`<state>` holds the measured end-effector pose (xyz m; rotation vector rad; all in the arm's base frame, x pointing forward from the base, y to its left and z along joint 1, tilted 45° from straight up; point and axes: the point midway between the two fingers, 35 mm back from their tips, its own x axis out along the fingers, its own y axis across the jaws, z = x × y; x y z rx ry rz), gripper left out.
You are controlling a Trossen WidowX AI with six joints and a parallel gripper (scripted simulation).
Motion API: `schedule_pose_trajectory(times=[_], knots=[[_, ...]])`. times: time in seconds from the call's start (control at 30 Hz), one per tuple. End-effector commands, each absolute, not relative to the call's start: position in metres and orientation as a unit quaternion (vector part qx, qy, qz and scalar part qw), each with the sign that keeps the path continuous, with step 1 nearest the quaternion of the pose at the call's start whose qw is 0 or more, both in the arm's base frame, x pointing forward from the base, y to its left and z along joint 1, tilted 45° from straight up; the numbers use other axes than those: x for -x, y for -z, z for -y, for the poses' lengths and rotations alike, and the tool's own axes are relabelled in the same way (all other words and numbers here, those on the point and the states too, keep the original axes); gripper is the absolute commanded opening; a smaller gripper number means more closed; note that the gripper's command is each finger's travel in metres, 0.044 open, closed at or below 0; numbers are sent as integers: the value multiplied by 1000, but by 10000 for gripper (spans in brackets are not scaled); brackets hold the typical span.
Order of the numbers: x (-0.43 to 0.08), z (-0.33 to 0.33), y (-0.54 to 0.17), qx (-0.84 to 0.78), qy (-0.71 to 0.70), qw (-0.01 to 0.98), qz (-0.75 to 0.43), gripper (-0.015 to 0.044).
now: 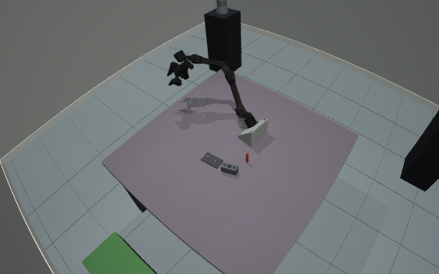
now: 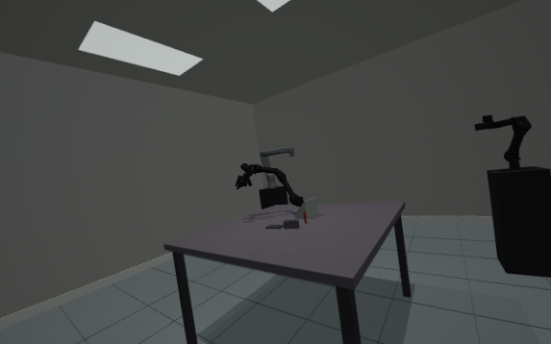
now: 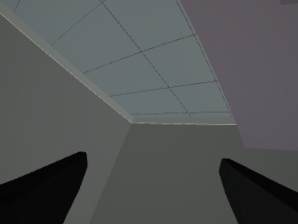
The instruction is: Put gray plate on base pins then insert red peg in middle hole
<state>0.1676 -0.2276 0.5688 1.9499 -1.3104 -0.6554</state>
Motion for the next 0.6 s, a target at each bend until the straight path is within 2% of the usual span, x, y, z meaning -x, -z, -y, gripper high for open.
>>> schedule_pose_trajectory(times=[0.0, 0.1, 0.33, 0.57], knots=[[-168, 228, -569, -751, 252, 344, 504, 426], [-188, 230, -556, -757, 273, 355, 477, 440], [-283, 222, -485, -767, 362, 408, 339, 440], [-367, 183, -393, -746, 448, 455, 190, 440]])
